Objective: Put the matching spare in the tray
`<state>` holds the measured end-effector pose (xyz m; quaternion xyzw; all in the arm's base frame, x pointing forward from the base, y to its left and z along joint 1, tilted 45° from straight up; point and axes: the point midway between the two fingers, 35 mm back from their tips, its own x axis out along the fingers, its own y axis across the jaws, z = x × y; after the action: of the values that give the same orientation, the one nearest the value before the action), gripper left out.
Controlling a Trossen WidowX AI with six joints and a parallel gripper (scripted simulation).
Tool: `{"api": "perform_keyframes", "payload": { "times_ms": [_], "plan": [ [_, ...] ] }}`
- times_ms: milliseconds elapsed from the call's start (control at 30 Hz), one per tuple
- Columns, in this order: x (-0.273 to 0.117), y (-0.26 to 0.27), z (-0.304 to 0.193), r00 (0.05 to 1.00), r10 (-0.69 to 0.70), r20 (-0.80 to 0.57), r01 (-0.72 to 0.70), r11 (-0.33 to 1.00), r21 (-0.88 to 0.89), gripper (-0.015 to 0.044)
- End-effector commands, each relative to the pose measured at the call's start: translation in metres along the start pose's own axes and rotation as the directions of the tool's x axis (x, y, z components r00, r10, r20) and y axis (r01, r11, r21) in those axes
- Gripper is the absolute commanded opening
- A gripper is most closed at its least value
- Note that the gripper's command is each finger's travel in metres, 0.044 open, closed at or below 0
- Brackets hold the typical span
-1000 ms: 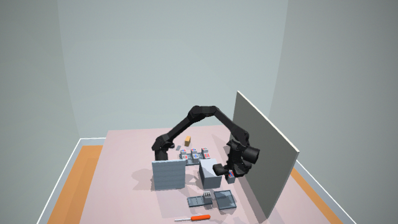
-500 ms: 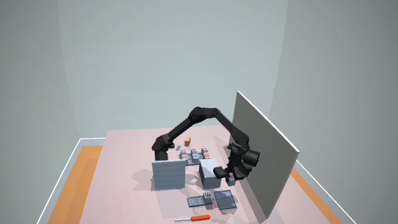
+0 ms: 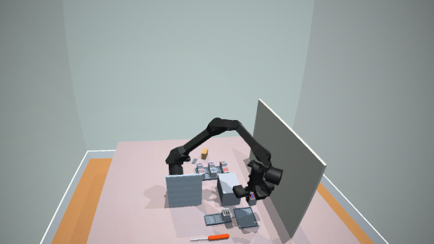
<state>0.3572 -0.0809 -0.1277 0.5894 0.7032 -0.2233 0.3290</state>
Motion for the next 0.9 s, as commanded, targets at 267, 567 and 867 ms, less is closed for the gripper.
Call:
{"api": "perform_keyframes", "payload": {
  "times_ms": [267, 567, 867],
  "plan": [
    [0.02, 0.0, 0.0, 1.0, -0.002, -0.006, 0.002, 1.0, 0.006, 0.0],
    [0.032, 0.001, 0.0, 1.0, -0.002, -0.006, 0.002, 1.0, 0.006, 0.0],
    [0.044, 0.001, 0.0, 1.0, -0.002, -0.007, 0.002, 1.0, 0.006, 0.0]
  ]
}}
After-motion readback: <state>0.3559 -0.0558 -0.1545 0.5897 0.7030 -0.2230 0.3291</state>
